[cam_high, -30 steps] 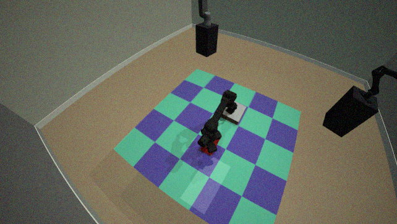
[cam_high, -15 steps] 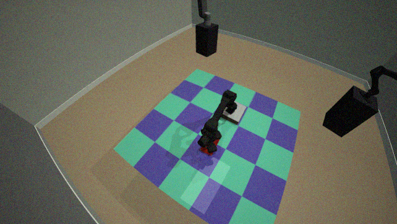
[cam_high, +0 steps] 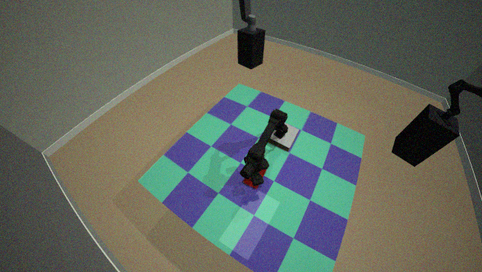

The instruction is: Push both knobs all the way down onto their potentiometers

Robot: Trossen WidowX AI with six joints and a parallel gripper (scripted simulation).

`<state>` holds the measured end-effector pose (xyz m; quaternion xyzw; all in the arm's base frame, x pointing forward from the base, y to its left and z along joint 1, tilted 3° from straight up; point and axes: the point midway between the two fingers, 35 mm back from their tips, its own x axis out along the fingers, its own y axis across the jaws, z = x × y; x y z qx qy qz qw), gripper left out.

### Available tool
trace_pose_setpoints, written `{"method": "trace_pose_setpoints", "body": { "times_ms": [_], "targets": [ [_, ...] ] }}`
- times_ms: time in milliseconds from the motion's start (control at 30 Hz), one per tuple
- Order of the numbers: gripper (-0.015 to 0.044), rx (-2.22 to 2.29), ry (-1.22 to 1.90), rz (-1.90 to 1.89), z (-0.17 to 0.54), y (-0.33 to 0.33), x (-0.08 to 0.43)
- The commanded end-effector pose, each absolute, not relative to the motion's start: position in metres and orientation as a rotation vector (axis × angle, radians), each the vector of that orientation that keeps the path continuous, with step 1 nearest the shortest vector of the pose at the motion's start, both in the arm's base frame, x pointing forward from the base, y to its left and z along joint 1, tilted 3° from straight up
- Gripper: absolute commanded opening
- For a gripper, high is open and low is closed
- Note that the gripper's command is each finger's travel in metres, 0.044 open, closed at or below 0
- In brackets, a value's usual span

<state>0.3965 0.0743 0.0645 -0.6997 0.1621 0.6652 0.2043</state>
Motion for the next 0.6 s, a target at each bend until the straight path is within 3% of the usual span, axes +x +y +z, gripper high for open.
{"method": "trace_pose_setpoints", "body": {
  "times_ms": [0, 567],
  "targets": [
    [0.0, -1.946, 0.45, 1.862, 0.0564, 0.0756, 0.3973],
    [0.0, -1.946, 0.45, 1.862, 0.0544, 0.0757, 0.3974]
  ]
}}
